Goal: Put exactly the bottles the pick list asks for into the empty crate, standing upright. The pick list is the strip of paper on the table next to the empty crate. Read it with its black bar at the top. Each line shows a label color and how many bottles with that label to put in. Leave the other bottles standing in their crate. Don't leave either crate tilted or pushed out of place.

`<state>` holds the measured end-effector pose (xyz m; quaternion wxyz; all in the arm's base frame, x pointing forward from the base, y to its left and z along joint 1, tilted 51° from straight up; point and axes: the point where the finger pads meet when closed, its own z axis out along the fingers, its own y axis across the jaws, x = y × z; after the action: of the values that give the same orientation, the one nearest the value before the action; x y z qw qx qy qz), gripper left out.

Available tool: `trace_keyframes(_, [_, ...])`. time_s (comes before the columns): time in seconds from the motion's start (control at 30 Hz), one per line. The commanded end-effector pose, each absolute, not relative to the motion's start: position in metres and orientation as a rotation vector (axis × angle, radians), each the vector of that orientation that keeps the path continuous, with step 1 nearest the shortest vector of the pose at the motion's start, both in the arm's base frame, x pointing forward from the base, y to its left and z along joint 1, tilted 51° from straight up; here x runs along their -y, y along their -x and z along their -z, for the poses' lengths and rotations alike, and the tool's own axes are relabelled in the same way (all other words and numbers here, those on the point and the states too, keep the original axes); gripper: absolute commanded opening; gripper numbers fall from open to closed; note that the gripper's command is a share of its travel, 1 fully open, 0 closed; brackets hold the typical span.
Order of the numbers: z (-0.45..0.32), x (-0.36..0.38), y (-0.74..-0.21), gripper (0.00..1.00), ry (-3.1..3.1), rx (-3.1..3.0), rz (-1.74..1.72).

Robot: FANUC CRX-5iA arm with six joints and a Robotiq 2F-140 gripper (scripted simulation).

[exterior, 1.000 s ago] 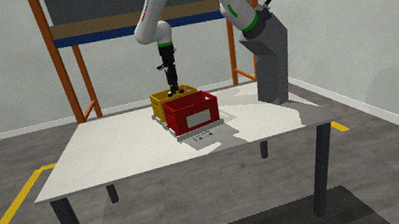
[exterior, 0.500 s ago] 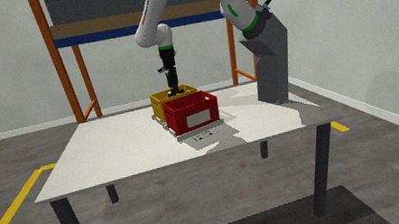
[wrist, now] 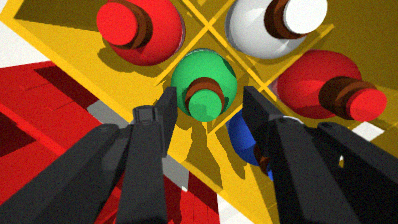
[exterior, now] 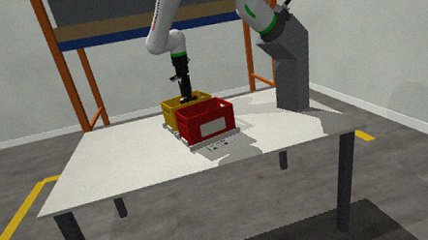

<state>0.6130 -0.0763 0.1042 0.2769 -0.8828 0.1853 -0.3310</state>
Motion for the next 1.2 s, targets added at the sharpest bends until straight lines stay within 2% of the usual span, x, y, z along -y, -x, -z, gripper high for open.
trace_keyframes(0.0, [-0.1041,0.0767,-0.6142,0.44,2.371,-0.498,0.891])
trace_keyframes(0.43, [-0.1012,0.075,-0.6174,0.44,2.371,-0.498,0.891])
trace_keyframes(0.47, [-0.1025,0.0758,-0.6159,0.1,2.371,-0.498,0.891])
trace_keyframes(1.17, [-0.1026,0.0758,-0.6159,0.1,2.371,-0.498,0.891])
